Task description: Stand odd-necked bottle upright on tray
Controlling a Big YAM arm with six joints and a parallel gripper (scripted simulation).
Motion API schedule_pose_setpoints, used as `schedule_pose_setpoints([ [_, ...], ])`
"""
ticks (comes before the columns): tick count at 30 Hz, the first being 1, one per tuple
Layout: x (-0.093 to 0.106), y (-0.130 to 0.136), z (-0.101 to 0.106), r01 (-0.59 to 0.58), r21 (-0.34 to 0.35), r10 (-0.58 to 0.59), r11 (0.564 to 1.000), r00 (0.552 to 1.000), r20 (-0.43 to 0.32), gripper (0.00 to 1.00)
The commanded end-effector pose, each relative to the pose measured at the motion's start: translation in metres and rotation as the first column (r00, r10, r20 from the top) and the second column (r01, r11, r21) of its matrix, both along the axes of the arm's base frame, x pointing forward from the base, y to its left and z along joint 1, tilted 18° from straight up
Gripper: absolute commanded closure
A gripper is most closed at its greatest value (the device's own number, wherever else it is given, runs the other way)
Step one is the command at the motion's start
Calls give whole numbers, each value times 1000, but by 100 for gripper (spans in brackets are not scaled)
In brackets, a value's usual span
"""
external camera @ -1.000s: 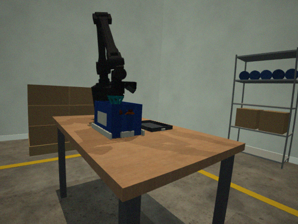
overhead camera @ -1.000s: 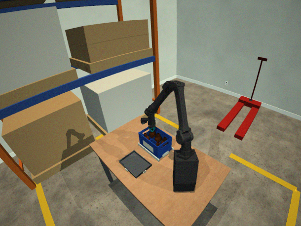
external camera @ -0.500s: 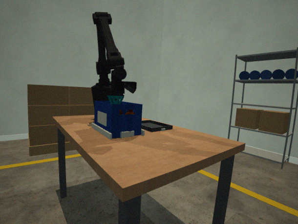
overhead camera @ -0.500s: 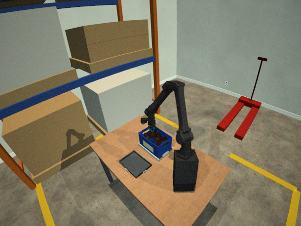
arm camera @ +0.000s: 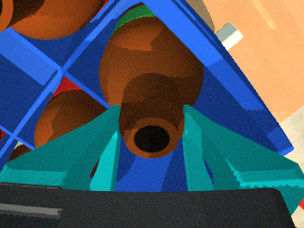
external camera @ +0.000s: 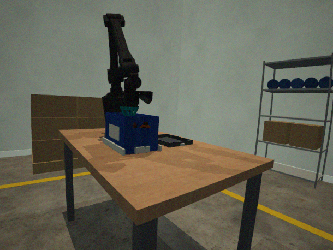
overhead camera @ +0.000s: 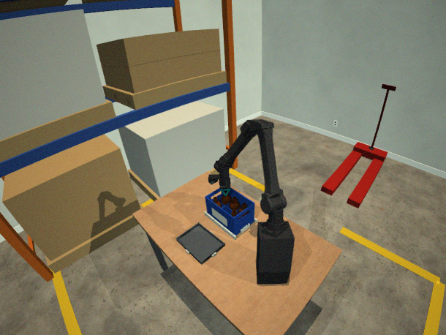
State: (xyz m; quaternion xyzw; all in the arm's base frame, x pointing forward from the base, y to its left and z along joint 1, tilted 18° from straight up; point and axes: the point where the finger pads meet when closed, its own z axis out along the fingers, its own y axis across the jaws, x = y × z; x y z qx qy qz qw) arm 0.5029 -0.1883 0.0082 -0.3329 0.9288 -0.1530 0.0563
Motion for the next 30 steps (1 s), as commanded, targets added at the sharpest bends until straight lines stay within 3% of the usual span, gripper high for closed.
schedule_pose_setpoints([
  [1, -1, -5, -7, 0, 3, 0, 1000, 1000, -9, 100],
  [24, -1, -5, -7, 0, 3, 0, 1000, 1000, -9, 100],
  [25, -1, -5, -7, 0, 3, 0, 1000, 1000, -9, 39],
  [30, 2, -6, -2, 0, -3, 0, 1000, 1000, 1, 39],
])
